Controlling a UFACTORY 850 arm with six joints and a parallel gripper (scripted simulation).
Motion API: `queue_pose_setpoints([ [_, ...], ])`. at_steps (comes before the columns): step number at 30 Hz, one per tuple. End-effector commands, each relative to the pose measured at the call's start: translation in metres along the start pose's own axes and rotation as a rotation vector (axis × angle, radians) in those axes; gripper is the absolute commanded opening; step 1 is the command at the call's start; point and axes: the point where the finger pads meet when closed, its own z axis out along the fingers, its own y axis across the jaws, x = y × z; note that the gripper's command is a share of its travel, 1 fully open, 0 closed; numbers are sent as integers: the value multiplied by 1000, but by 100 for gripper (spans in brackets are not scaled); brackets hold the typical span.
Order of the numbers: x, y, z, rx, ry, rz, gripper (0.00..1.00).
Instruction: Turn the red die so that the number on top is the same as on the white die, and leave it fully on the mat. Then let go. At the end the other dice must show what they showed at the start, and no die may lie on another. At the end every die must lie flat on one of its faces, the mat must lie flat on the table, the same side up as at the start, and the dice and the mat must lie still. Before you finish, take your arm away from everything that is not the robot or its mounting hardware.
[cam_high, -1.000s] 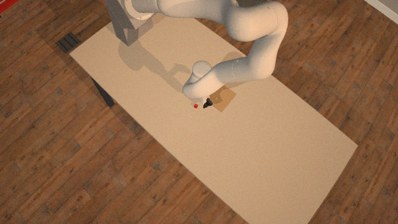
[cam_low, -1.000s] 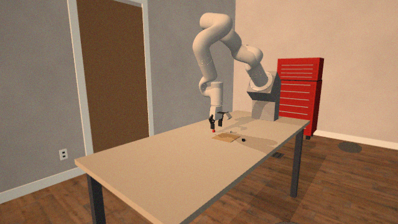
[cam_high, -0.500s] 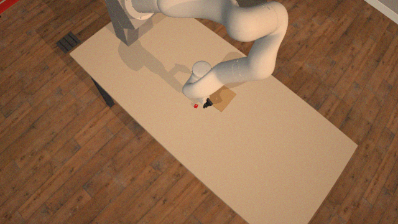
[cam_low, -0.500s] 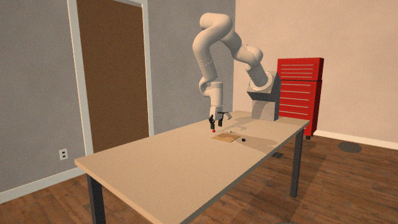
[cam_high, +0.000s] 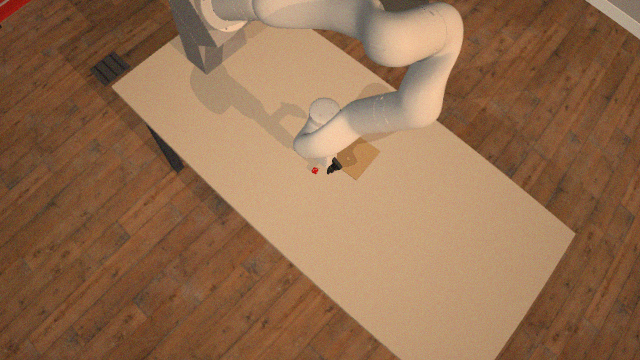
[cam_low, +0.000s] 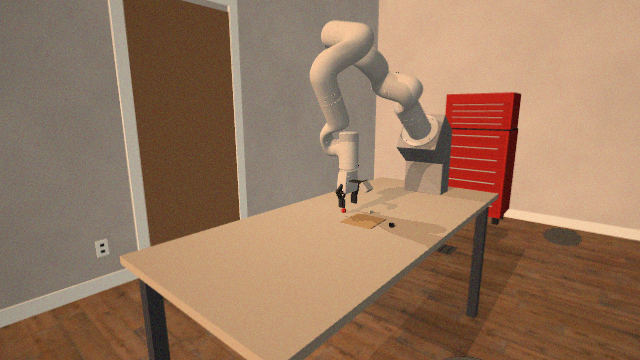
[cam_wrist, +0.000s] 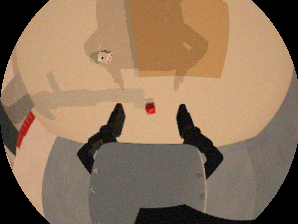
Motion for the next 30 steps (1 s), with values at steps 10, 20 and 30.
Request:
queue_pose_setpoints([
  [10,6,-4,0,0,0,0,100],
  [20,72,-45,0,0,0,0,100],
  [30,101,-64,0,0,0,0,100],
])
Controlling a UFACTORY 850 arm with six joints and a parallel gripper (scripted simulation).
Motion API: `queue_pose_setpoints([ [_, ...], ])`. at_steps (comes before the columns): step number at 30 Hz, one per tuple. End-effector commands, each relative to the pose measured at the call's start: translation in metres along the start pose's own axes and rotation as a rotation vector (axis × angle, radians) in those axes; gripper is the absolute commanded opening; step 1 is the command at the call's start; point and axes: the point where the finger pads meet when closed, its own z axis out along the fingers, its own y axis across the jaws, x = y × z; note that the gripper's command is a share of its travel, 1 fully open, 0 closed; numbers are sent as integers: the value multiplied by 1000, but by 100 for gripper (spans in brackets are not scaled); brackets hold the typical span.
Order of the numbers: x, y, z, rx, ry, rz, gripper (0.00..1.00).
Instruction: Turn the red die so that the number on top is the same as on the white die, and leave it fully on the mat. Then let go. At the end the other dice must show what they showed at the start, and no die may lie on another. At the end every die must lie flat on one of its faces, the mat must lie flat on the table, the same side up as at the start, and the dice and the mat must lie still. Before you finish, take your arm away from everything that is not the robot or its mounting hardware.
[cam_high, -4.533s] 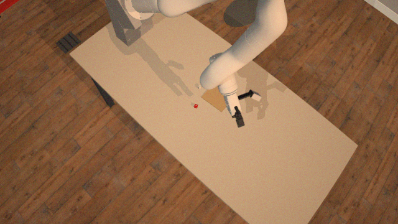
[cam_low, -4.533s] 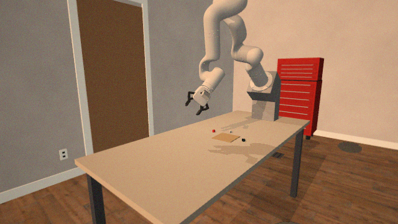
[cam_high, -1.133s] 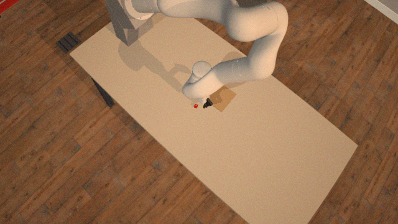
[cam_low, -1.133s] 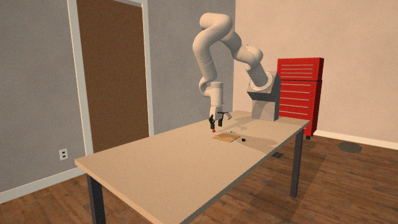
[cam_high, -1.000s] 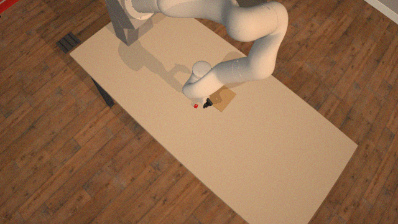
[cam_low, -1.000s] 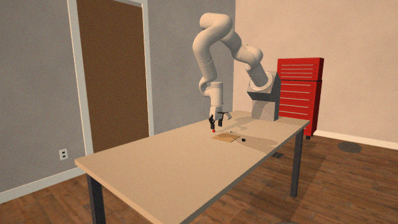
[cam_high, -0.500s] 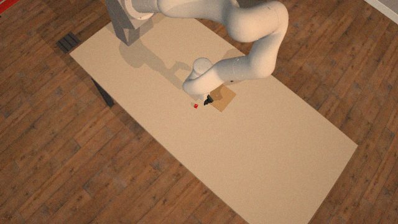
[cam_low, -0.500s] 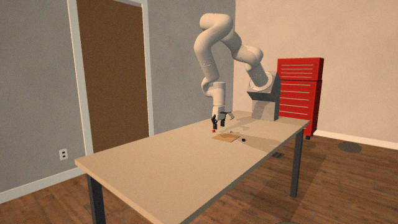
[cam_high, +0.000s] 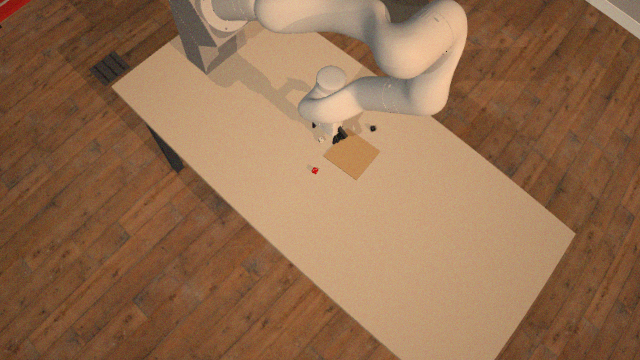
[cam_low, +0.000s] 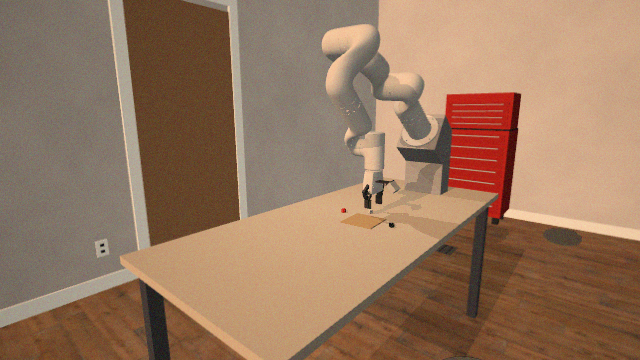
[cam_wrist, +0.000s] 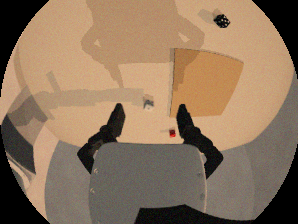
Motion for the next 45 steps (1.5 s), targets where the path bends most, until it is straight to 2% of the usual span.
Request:
queue_pose_setpoints([
  [1,7,-3,1,-3,-5,1,100],
  [45,10,-1,1,-3,-5,1,100],
])
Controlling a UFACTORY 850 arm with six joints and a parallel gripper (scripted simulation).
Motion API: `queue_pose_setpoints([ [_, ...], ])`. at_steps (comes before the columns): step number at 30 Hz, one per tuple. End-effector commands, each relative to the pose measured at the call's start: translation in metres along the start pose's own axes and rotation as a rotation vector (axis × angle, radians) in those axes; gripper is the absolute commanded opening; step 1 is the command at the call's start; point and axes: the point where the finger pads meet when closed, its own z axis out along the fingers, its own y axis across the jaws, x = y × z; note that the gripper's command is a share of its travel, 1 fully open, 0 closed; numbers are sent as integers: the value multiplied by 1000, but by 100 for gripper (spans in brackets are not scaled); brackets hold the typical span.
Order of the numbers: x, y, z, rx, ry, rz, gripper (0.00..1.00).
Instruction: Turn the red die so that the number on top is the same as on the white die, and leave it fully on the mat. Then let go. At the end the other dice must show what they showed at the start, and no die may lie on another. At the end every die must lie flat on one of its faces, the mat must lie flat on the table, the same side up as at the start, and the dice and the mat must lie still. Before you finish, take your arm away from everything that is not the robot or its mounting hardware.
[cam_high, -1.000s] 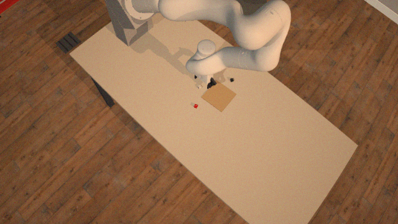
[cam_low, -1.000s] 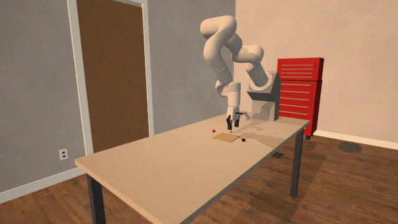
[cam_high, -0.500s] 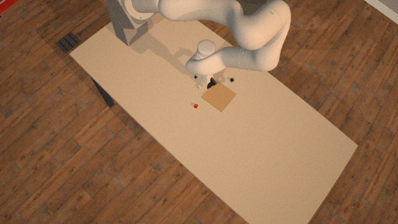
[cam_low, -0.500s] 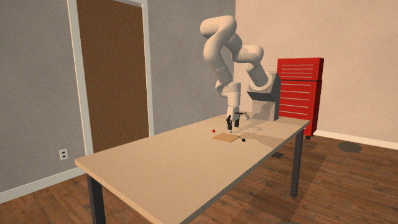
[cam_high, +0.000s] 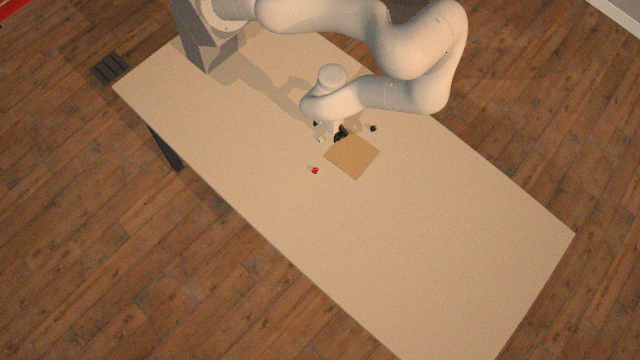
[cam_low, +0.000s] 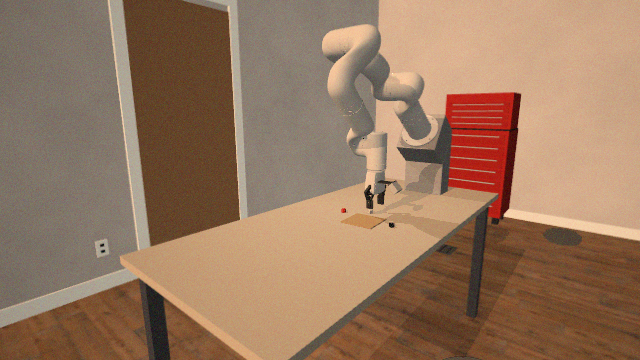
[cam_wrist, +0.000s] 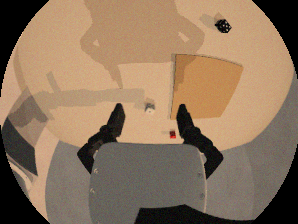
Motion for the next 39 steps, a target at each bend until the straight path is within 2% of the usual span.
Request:
queue_pose_setpoints([
  [1,2,1,0,0,0,0,100],
  [7,25,16,0,0,0,0,100],
  [16,90,57,0,0,0,0,100],
  [18,90,57,0,0,0,0,100],
  [27,146,92,0,0,0,0,100],
  [32,158,100,0,0,0,0,100],
  [39,159,101,0,0,0,0,100],
])
